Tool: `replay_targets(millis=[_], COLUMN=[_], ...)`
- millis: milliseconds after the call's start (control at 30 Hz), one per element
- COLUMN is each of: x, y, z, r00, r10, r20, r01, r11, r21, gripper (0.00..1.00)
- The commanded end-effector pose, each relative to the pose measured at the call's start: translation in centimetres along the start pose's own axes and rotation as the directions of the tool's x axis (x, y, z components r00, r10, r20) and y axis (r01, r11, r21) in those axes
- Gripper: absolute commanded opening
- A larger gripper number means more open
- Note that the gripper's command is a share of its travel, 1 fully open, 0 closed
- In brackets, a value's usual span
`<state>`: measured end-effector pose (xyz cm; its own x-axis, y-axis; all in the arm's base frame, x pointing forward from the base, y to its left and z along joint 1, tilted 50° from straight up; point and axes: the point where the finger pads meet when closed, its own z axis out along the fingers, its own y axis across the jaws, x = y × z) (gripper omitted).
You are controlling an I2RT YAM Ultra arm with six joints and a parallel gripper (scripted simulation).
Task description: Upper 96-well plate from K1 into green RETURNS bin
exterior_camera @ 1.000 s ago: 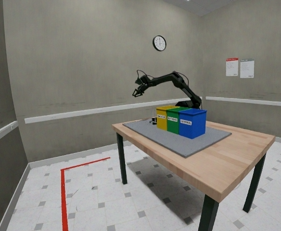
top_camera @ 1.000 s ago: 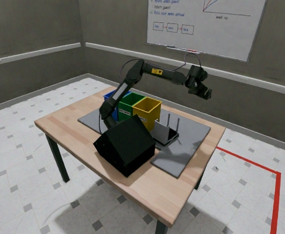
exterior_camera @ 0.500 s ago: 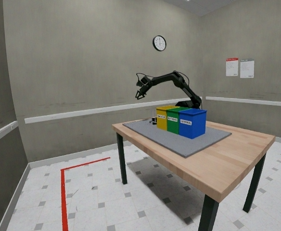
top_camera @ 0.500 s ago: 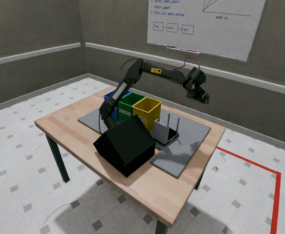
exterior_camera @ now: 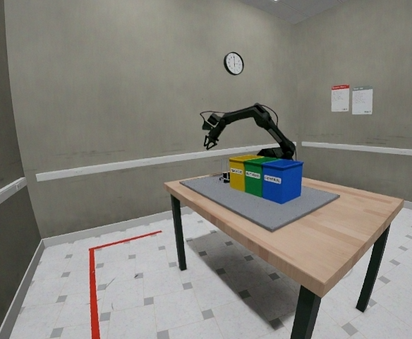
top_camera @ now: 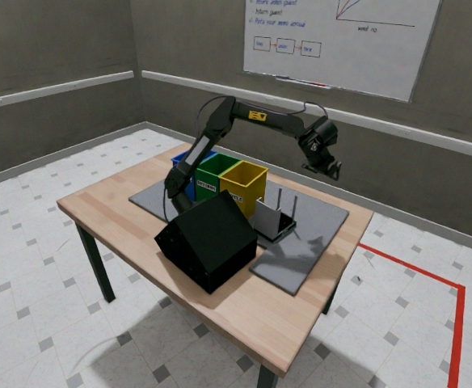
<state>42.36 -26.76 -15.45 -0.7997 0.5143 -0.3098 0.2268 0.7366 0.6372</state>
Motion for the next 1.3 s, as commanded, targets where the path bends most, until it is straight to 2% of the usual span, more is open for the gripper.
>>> replay_targets(millis=[0,33,67,100,133,167,200,233,267,300,367,400,433,467,500,533,567,633,667,700,733,800,833,867,933,967,1000,1033,1067,1100,1133,1167,1200,1233,1267], x=[-0.6,0.9,0.0,0.0,1.9,1.0,2.3,1.6,1.7,3.5,3.5,2.6,4.4,3.3,5.1,4.2,6.0,4.9,6.6,5.8,7.6,6.5,8.2,7.3,7.3,9.1,8.0,9.6,8.8,10.6,10.6,9.5,11.0,10.2,11.9], y=[-0.4,-0.3,-0.4,-0.3,-0.8,0.0,0.1,0.0,0.1,-0.3,-0.3,0.4,0.6,0.6,0.2,1.0,1.3,1.3,0.9,1.6,2.0,2.0,1.7,2.4,2.4,2.9,2.8,2.6,3.3,3.8,3.8,3.7,3.6,4.2,4.8], z=[-3.3,-2.9,-3.2,-3.4,-2.4,-3.6,-3.3,-3.5,-3.8,-2.9,-2.9,-4.1,-3.6,-4.3,-3.4,-4.6,-4.2,-4.9,-4.1,-5.2,-4.9,-5.5,-4.8,-6.0,-6.0,-5.8,-6.4,-5.7,-6.8,-6.7,-6.7,-7.3,-6.7,-7.8,-7.8], r00=[0.999,0.999,0.999,0.998,0.994,0.996,0.995,0.995,0.992,0.985,0.985,0.988,0.984,0.982,0.972,0.975,0.97,0.967,0.954,0.958,0.951,0.948,0.931,0.936,0.936,0.928,0.924,0.905,0.91,0.901,0.901,0.897,0.876,0.88,0.871], r10=[-0.035,-0.01,-0.026,-0.039,-0.018,-0.043,-0.022,-0.034,-0.047,-0.029,-0.029,-0.052,-0.024,-0.058,-0.041,-0.064,-0.037,-0.071,-0.056,-0.078,-0.053,-0.086,-0.074,-0.095,-0.095,-0.071,-0.104,-0.094,-0.115,-0.093,-0.093,-0.126,-0.118,-0.139,-0.118], r20=[-0.015,-0.038,-0.024,-0.049,-0.104,-0.081,-0.1,-0.089,-0.114,-0.169,-0.169,-0.147,-0.174,-0.179,-0.233,-0.213,-0.239,-0.244,-0.296,-0.277,-0.303,-0.307,-0.356,-0.34,-0.34,-0.365,-0.367,-0.414,-0.399,-0.423,-0.423,-0.424,-0.468,-0.454,-0.477], r01=[0.035,0.011,0.026,0.04,0.02,0.045,0.024,0.037,0.051,0.031,0.031,0.056,0.026,0.061,0.041,0.066,0.036,0.071,0.05,0.076,0.045,0.08,0.057,0.084,0.084,0.053,0.087,0.062,0.09,0.058,0.058,0.092,0.065,0.093,0.06], r11=[0.999,1.0,0.999,0.999,1.0,0.999,0.999,0.999,0.998,0.999,0.999,0.998,1.0,0.998,0.999,0.998,0.999,0.997,0.998,0.997,0.998,0.996,0.997,0.995,0.995,0.997,0.994,0.994,0.993,0.994,0.994,0.991,0.99,0.988,0.989], r21=[0.034,0.024,0.03,0.032,0.019,0.03,0.021,0.026,0.025,0.01,0.01,0.021,0.008,0.013,-0.006,0.005,-0.009,-0.006,-0.028,-0.018,-0.031,-0.031,-0.056,-0.046,-0.046,-0.06,-0.062,-0.09,-0.081,-0.095,-0.095,-0.099,-0.129,-0.122,-0.136], gripper=[1.0,1.0,1.0,1.0,1.0,1.0,1.0,1.0,1.0,1.0,1.0,1.0,1.0,1.0,1.0,1.0,1.0,1.0,1.0,1.0,1.0,1.0,1.0,1.0,1.0,1.0,1.0,1.0,1.0,1.0,1.0,1.0,1.0,1.0,1.0])
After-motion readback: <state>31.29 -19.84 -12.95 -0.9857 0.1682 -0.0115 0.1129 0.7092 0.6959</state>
